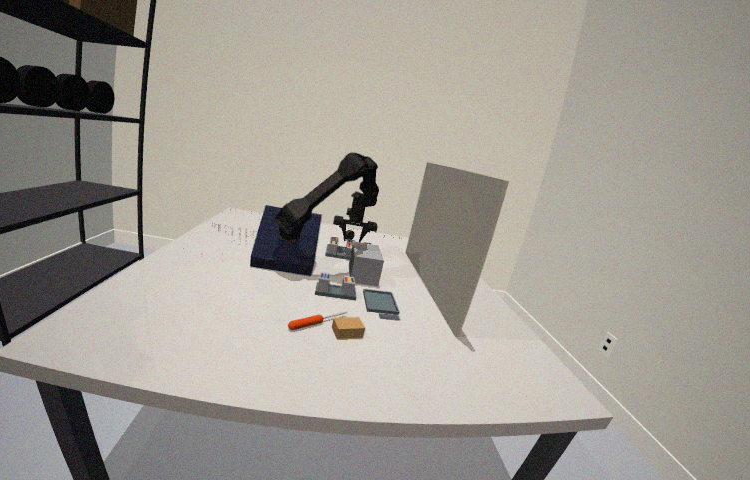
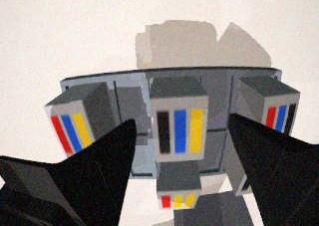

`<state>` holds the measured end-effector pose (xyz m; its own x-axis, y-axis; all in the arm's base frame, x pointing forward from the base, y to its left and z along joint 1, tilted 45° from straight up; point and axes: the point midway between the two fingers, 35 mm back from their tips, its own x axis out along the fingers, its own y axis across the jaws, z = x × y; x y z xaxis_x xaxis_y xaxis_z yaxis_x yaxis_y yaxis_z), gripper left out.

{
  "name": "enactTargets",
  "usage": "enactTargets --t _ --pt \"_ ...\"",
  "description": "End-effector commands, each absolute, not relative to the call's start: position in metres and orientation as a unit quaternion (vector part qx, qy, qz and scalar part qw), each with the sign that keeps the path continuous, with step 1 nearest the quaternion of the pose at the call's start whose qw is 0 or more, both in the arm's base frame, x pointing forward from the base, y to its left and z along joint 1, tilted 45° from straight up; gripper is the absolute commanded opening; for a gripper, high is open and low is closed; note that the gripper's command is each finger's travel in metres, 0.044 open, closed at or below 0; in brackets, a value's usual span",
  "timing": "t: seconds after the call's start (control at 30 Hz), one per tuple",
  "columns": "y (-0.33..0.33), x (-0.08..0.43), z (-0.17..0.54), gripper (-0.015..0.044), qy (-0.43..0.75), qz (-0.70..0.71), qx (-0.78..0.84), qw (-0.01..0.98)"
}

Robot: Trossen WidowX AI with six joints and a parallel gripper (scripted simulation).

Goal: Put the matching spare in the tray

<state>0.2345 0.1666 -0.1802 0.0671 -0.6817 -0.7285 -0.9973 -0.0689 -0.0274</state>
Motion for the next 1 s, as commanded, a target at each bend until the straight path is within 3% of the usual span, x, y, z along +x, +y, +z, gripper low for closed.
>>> enactTargets --t 0.0,0.67,0.87,0.97 --pt "0.16 0.234 -0.185 0.03 0.622 0.281 -0.676 0.277" --pt "0.143 0.234 -0.201 0.03 0.623 0.28 -0.676 0.277" --pt "0.144 0.234 -0.2 0.0143 0.624 0.28 -0.675 0.278" --pt "0.144 0.234 -0.2 0.0123 0.624 0.28 -0.675 0.278"
